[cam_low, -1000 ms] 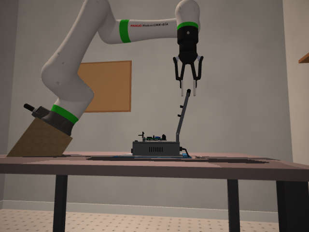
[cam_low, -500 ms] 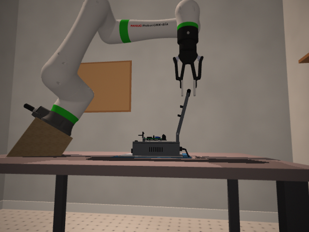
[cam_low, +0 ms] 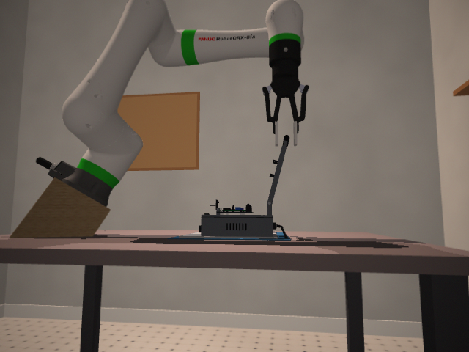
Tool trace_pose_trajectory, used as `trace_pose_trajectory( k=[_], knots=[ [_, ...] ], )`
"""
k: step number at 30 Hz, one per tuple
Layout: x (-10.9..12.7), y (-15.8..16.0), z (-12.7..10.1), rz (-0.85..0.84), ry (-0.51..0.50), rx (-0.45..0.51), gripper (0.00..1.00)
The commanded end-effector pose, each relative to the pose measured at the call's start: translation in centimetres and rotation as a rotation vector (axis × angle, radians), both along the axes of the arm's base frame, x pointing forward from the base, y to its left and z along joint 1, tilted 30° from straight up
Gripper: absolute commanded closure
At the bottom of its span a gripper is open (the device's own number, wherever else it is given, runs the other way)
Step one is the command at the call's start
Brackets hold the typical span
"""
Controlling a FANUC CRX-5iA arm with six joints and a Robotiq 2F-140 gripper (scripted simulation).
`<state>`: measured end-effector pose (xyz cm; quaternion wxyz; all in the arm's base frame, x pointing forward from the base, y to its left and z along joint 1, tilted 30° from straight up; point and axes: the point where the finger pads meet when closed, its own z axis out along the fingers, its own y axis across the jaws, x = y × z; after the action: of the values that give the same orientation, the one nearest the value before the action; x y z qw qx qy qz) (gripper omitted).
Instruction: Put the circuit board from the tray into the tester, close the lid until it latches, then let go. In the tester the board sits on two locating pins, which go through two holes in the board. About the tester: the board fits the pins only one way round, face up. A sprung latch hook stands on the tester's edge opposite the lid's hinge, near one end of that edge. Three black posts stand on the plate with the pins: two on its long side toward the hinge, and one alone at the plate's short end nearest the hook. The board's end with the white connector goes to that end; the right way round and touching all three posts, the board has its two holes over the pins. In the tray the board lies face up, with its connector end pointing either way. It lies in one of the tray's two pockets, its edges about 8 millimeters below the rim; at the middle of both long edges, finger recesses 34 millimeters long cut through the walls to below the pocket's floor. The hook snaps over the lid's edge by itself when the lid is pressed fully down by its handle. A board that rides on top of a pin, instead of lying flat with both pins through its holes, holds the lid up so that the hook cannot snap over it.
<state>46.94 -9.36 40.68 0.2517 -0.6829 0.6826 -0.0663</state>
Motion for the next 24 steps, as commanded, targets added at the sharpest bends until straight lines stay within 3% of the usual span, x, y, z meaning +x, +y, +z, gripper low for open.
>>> trace_pose_trajectory(
  k=[1,4,5,24],
  knots=[
    [0.0,-0.01,0.02,0.0,0.0,0.0,0.7],
    [0.0,-0.01,0.02,0.0,0.0,0.0,0.7],
    [0.0,-0.01,0.02,0.0,0.0,0.0,1.0],
    [0.0,-0.01,0.02,0.0,0.0,0.0,1.0]
  ],
)
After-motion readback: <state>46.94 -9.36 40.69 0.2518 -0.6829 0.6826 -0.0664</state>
